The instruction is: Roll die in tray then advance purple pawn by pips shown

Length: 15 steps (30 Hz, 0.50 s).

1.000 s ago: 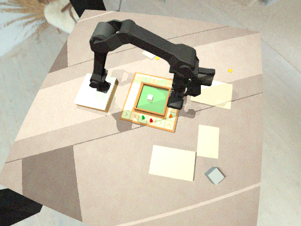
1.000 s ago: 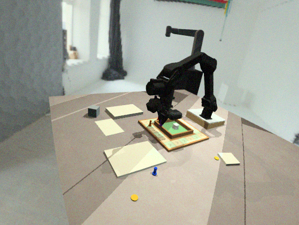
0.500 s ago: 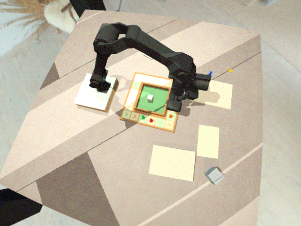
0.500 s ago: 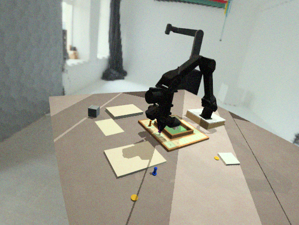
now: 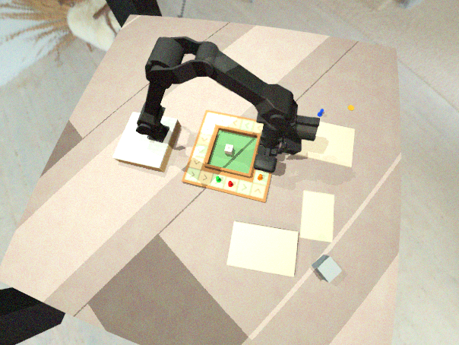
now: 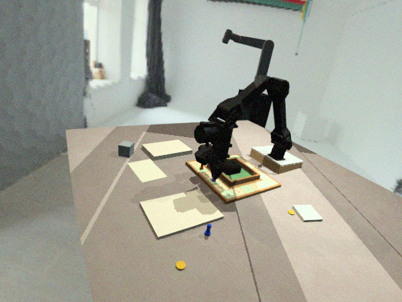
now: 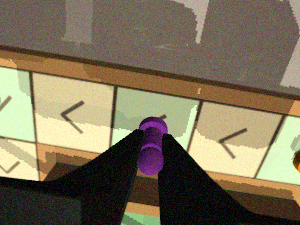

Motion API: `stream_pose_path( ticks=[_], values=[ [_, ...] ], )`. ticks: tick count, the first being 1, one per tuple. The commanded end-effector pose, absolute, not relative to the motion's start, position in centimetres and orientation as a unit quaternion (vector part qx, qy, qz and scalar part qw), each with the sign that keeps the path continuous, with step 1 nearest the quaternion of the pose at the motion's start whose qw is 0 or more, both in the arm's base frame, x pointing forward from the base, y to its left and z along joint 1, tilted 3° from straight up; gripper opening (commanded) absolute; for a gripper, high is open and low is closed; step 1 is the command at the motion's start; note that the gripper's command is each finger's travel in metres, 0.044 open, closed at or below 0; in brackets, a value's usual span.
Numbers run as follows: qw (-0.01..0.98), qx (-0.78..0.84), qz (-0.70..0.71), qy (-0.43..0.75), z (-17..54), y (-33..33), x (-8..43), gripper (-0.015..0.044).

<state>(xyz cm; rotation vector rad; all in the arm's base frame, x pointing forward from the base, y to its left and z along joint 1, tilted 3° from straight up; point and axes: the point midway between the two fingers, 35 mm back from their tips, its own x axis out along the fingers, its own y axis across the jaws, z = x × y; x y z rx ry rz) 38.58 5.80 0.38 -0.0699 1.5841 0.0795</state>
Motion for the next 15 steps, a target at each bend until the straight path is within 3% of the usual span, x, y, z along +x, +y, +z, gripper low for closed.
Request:
stream_pose_path(
  ticks=[1,7,13,15],
  values=[
    [0.702,-0.031,0.036,0.711,0.5,5.8,38.6,0.0105],
    [0.702,-0.031,0.036,0.711,0.8,5.8,38.6,0.0262],
    [0.701,-0.03,0.035,0.712,5.4,5.8,38.7,0.042],
    [0.701,-0.03,0.035,0.712,5.4,5.8,38.7,0.044]
  ],
)
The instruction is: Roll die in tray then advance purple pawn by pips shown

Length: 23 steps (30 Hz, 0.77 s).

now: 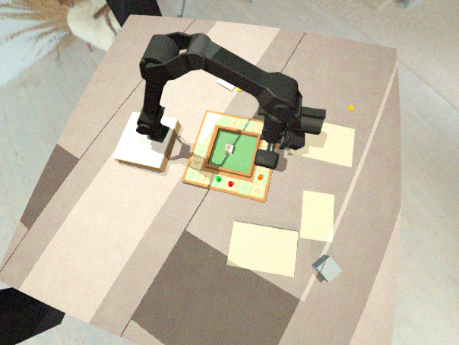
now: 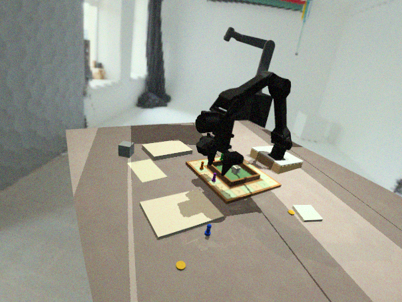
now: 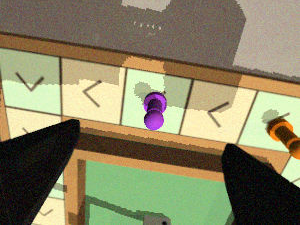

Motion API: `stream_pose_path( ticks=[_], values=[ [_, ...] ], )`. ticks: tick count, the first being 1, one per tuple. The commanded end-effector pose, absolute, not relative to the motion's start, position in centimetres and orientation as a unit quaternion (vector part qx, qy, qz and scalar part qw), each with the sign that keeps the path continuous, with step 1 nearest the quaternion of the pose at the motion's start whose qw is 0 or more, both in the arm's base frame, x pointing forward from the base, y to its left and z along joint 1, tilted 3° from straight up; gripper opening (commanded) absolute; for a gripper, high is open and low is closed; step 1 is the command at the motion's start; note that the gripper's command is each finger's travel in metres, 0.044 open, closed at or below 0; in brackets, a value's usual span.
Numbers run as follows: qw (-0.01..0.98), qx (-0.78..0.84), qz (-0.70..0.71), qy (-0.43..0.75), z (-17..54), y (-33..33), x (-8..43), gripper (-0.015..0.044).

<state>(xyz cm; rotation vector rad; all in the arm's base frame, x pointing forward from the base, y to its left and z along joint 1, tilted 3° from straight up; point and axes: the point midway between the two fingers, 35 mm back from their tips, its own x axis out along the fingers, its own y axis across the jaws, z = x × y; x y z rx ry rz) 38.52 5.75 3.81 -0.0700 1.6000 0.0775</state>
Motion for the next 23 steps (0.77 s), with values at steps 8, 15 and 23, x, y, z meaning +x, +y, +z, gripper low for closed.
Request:
stream_pose_path(
  ticks=[8,15,23],
  values=[
    [0.7,-0.03,0.035,0.713,9.7,4.9,35.0,0.044],
    [0.697,-0.031,0.035,0.716,13.2,3.2,26.7,0.044],
    [0.698,-0.03,0.034,0.715,13.0,3.3,27.4,0.044]
  ],
)
